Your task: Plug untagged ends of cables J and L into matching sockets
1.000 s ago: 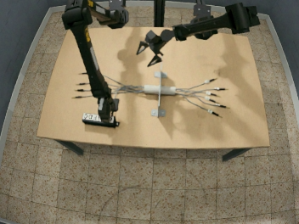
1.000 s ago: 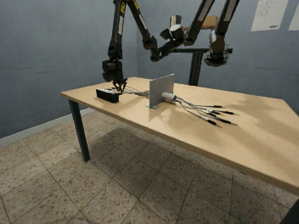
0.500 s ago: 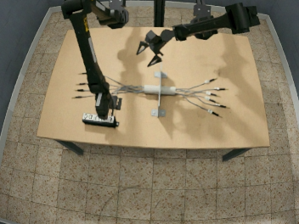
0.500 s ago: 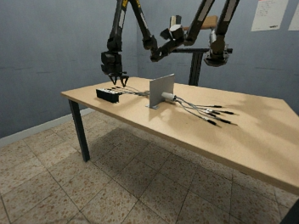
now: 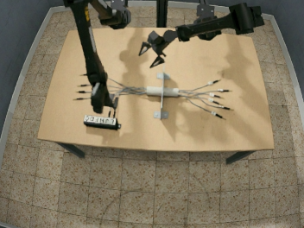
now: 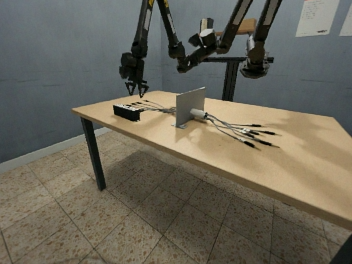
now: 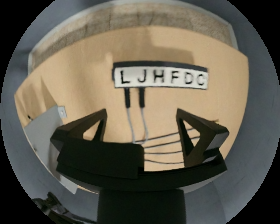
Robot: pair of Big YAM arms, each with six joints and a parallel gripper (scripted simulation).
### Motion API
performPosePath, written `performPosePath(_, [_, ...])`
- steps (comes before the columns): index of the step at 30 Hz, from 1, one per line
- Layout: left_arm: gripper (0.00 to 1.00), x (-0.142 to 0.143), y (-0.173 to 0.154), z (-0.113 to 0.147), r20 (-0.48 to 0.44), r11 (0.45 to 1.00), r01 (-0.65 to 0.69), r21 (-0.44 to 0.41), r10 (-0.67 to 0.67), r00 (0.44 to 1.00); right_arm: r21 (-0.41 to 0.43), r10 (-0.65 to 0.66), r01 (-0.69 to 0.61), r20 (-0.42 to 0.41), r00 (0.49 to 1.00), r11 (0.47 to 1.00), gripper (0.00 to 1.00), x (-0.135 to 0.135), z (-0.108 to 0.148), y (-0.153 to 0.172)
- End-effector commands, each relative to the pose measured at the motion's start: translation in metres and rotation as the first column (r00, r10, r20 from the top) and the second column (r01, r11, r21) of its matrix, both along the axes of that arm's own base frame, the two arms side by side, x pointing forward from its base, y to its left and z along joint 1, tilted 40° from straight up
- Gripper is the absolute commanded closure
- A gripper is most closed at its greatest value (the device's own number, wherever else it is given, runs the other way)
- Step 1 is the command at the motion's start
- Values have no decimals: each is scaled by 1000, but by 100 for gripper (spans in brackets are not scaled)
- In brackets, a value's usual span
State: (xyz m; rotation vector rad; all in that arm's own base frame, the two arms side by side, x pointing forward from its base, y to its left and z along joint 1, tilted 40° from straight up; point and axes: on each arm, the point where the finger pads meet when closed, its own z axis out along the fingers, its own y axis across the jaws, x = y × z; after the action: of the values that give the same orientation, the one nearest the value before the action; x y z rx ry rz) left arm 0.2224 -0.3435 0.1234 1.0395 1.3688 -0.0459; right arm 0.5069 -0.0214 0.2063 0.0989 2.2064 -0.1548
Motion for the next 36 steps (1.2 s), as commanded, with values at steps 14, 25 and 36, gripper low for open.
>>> performPosePath(14, [0, -1, -1, 1, 1, 1000, 3, -5, -3, 1000, -35, 8, 6, 398, 918, 999, 0, -29, 66, -43])
performPosePath(25, [0, -1, -1, 1, 1, 1000, 3, -5, -3, 1000, -33, 17, -3, 401, 916, 999, 0, -24, 69, -37])
performPosePath(36, [0, -1, -1, 1, 1, 1000, 3, -5, -3, 1000, -33, 17, -3, 401, 916, 999, 0, -24, 69, -37])
